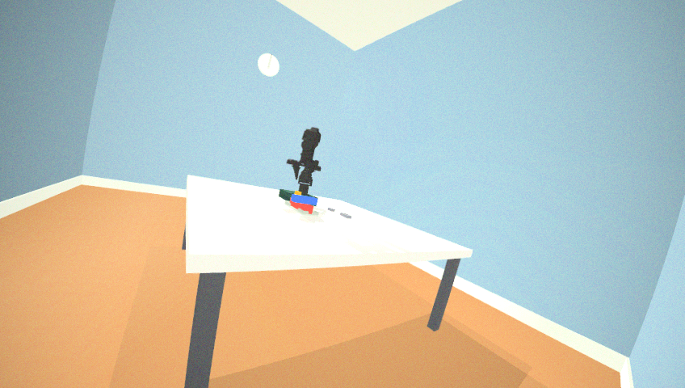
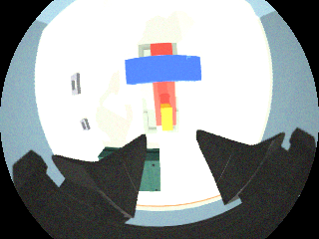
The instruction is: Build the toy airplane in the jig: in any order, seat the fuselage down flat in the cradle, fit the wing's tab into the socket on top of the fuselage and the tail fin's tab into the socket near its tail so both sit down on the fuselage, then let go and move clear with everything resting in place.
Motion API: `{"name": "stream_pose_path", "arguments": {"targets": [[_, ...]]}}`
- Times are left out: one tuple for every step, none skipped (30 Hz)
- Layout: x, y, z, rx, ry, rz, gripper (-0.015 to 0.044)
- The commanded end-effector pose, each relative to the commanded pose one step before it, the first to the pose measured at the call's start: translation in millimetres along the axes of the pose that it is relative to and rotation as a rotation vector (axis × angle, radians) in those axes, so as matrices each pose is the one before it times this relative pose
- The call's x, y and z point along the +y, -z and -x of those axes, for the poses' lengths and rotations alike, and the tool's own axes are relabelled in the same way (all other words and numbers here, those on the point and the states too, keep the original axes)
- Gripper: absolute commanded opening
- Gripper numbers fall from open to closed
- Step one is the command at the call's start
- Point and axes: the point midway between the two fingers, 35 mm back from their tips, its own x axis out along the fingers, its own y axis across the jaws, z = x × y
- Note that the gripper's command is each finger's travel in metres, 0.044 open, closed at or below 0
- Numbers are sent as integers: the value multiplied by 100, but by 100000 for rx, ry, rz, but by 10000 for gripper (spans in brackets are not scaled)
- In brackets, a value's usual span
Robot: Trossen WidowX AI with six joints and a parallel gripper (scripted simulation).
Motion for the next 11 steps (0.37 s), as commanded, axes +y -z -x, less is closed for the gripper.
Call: {"name": "stream_pose_path", "arguments": {"targets": [[-39, 42, 140, 222, 565, -473, 260], [0, 0, 0, 0, 0, 0, 260], [0, 0, 0, 0, 0, 0, 260], [0, 0, 0, 0, 0, 0, 260], [67, -68, 0, -7, -7, 0, 260], [0, 0, 0, 0, 0, 0, 260], [0, 0, 0, 0, 0, 0, 260], [0, 0, 0, 0, 0, 0, 260], [0, 0, 0, 0, 0, 0, 260], [0, 0, 0, 0, 0, 0, 260], [0, 0, 0, 0, 0, 0, 260]]}}
